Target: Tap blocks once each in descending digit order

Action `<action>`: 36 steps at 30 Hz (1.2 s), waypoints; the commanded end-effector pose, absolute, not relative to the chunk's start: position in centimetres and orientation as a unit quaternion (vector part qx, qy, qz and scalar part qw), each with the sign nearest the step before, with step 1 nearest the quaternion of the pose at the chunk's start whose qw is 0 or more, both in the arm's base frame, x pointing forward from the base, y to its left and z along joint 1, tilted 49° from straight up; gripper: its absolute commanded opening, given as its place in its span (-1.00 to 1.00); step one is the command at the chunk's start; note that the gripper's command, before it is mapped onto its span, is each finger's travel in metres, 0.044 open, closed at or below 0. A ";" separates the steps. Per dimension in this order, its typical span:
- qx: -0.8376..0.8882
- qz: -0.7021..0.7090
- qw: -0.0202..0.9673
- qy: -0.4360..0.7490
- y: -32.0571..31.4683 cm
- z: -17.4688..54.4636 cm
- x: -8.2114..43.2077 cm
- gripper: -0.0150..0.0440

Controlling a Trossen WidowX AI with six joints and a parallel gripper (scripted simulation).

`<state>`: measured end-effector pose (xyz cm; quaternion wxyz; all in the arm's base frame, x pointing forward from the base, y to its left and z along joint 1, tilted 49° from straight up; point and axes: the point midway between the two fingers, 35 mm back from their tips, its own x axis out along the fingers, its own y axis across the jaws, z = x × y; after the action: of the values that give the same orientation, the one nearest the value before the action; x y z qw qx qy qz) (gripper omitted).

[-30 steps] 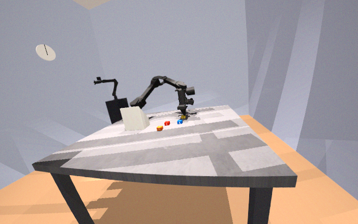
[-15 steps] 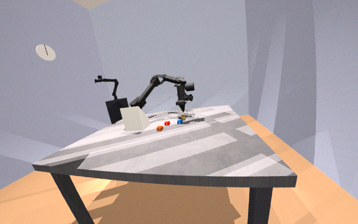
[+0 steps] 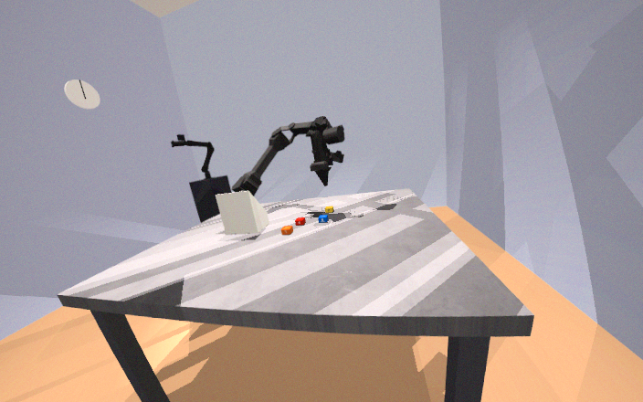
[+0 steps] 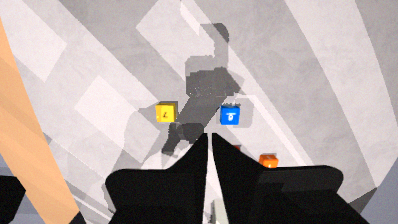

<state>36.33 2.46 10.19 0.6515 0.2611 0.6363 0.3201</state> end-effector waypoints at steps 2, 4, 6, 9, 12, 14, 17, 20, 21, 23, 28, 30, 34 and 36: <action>0.270 0.316 0.640 0.646 -0.6 6.1 35.4 -0.42; 0.270 0.316 0.640 0.646 -0.6 6.1 35.4 -0.42; 0.270 0.316 0.640 0.646 -0.6 6.1 35.4 -0.42; 0.270 0.316 0.641 0.646 0.2 5.3 35.5 -0.42; 0.270 0.316 0.641 0.645 3.7 2.3 35.5 -0.42; 0.271 0.317 0.640 0.645 5.3 1.0 35.2 -0.42; 0.271 0.317 0.640 0.645 5.5 0.8 35.2 -0.42; 0.271 0.317 0.640 0.645 5.6 0.8 35.2 -0.42; 0.271 0.317 0.640 0.645 5.7 0.7 35.2 -0.42; 0.271 0.317 0.640 0.645 6.0 0.5 35.2 -0.42; 0.271 0.317 0.640 0.645 6.6 -0.1 35.2 -0.42; 0.272 0.317 0.640 0.645 6.8 -0.3 35.1 -0.42; 0.272 0.318 0.640 0.645 7.3 -0.7 35.1 -0.42; 0.272 0.318 0.640 0.645 7.5 -0.9 35.1 -0.42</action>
<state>35.29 7.13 -0.37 0.6440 0.2667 0.6424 0.3185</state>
